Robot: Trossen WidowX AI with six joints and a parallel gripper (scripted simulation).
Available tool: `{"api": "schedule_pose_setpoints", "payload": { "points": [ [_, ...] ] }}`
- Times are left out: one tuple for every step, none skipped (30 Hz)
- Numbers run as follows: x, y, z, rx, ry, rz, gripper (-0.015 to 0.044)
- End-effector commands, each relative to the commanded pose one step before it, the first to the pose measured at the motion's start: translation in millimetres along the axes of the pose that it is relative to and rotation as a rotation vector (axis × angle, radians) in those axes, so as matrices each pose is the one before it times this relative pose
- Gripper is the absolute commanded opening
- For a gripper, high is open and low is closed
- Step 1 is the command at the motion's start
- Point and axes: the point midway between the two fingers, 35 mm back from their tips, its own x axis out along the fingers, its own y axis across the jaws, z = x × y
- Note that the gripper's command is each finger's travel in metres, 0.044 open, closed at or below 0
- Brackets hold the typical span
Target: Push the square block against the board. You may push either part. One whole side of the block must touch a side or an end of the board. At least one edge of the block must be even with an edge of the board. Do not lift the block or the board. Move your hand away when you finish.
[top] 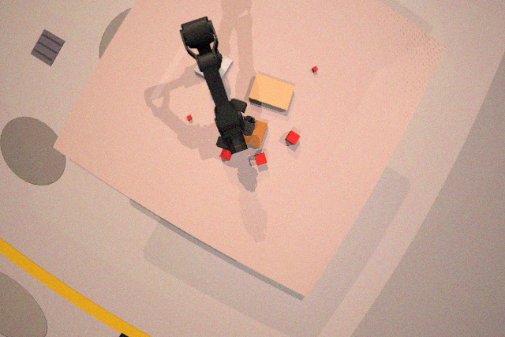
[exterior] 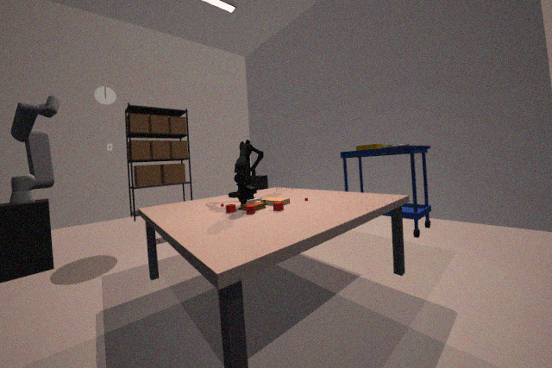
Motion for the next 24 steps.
{"api": "schedule_pose_setpoints", "payload": {
  "points": [
    [-1.70, -1.02, -6.03, -0.0033, -0.00772, -0.00579, 0.0000],
    [0.02, -0.03, -1.64, 0.0000, 0.00013, -0.00001, 0.0000],
    [0.02, -0.01, -1.64, 0.0000, 0.00013, -0.00001, 0.0000],
    [0.02, 0.00, -1.64, 0.0000, 0.00013, -0.00001, 0.0000],
    [0.02, 0.01, -1.63, 0.0000, 0.00012, -0.00001, 0.0000],
    [0.03, 0.02, -1.63, 0.0000, 0.00012, 0.00000, 0.0000],
    [0.03, 0.03, -1.63, 0.0000, 0.00012, 0.00000, 0.0000],
    [0.03, 0.04, -1.62, 0.0000, 0.00012, 0.00000, 0.0000],
    [0.04, 0.05, -1.62, 0.0000, 0.00012, 0.00000, 0.0000],
    [0.04, 0.06, -1.62, 0.0000, 0.00012, 0.00000, 0.0000],
    [0.04, 0.08, -1.61, 0.0000, 0.00012, 0.00000, 0.0000],
    [0.04, 0.09, -1.61, 0.0000, 0.00012, 0.00000, 0.0000],
    [0.05, 0.10, -1.61, 0.0000, 0.00012, 0.00000, 0.0000],
    [0.05, 0.11, -1.60, 0.0000, 0.00012, 0.00000, 0.0000],
    [0.05, 0.12, -1.60, 0.0000, 0.00011, 0.00000, 0.0000],
    [0.06, 0.13, -1.59, 0.0000, 0.00011, 0.00000, 0.0000],
    [0.05, 0.11, -1.27, 0.0000, 0.00009, 0.00000, 0.0000],
    [-1.69, 0.10, 4.20, 0.0032, 0.00670, 0.00562, 0.0000],
    [-9.24, -0.64, 0.33, -0.0006, -0.00129, -0.00108, 0.0000],
    [-15.63, -0.35, 0.12, -0.0009, -0.00210, -0.00175, 0.0000],
    [-15.86, 0.55, -0.41, -0.0009, -0.00205, -0.00168, 0.0000],
    [-9.60, 0.77, -0.50, -0.0006, -0.00120, -0.00098, 0.0000],
    [-3.21, 0.33, -0.21, -0.0002, -0.00040, -0.00032, 0.0000],
    [0.00, 0.00, 0.00, 0.0000, 0.00000, 0.00000, 0.0000]
  ]
}}
